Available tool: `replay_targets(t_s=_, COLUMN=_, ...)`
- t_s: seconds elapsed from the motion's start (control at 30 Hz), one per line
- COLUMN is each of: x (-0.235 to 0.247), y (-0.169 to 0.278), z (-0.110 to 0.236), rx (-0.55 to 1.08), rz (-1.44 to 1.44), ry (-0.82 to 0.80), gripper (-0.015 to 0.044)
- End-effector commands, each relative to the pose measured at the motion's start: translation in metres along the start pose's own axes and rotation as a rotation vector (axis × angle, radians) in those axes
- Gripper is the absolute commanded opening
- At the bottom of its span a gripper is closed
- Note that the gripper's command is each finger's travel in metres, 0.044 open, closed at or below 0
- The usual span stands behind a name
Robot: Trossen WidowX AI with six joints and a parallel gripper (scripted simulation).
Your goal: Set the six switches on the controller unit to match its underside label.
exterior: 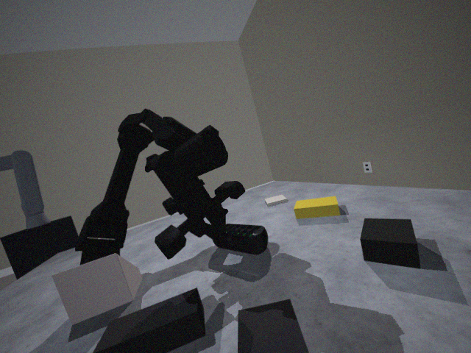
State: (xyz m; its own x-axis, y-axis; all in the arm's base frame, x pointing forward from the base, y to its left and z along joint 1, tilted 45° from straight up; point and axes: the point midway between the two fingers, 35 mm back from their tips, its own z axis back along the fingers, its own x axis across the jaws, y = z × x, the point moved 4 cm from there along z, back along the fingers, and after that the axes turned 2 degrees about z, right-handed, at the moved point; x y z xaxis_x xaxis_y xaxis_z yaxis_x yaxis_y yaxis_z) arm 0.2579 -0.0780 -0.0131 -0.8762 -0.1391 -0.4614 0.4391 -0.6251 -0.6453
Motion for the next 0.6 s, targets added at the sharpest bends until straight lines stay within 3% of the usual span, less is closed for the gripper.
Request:
replay_targets(t_s=0.0, x=-0.002, y=-0.002, z=0.004, rx=-0.002, rz=0.028, ry=-0.008, gripper=0.0000)
replay_targets(t_s=0.23, x=-0.031, y=0.011, z=-0.007, rx=-0.065, rz=0.241, ry=-0.002, gripper=0.0000)
replay_targets(t_s=0.57, x=-0.033, y=0.012, z=-0.005, rx=-0.067, rz=0.249, ry=-0.007, gripper=0.0000)
